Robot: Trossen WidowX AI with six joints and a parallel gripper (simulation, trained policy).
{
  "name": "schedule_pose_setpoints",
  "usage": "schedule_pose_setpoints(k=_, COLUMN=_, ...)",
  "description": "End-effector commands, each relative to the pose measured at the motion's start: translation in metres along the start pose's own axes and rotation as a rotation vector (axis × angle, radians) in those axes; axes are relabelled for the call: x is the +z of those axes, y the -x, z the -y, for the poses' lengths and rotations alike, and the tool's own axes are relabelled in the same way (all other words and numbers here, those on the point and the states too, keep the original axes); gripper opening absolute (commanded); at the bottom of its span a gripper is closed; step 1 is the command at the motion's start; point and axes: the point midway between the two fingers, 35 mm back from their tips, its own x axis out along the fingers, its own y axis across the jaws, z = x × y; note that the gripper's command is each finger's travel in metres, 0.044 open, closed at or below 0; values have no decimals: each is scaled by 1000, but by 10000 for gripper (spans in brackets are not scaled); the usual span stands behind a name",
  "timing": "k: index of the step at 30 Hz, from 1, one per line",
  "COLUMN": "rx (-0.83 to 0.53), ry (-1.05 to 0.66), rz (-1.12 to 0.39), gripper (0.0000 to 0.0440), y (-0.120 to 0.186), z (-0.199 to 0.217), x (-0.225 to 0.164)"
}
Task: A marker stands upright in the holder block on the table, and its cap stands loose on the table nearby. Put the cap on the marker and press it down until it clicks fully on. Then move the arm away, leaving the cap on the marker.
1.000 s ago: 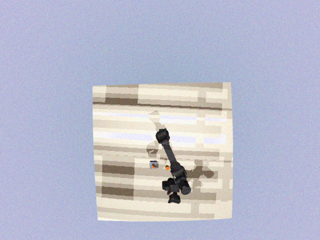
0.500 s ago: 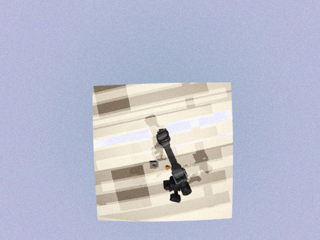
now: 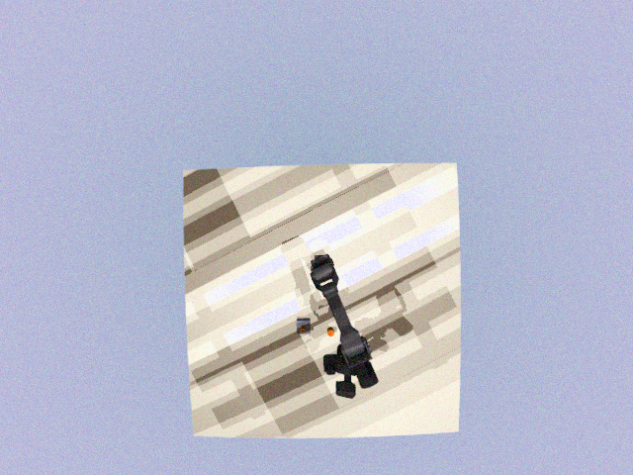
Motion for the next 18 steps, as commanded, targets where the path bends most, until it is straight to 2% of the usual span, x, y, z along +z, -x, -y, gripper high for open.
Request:
schedule_pose_setpoints(k=1, rx=-50, ry=-4, rz=-5, gripper=330, y=-7, z=11, x=-2)
schedule_pose_setpoints(k=18, rx=-244, ry=-32, rz=-1, gripper=330, y=-29, z=51, x=-3)
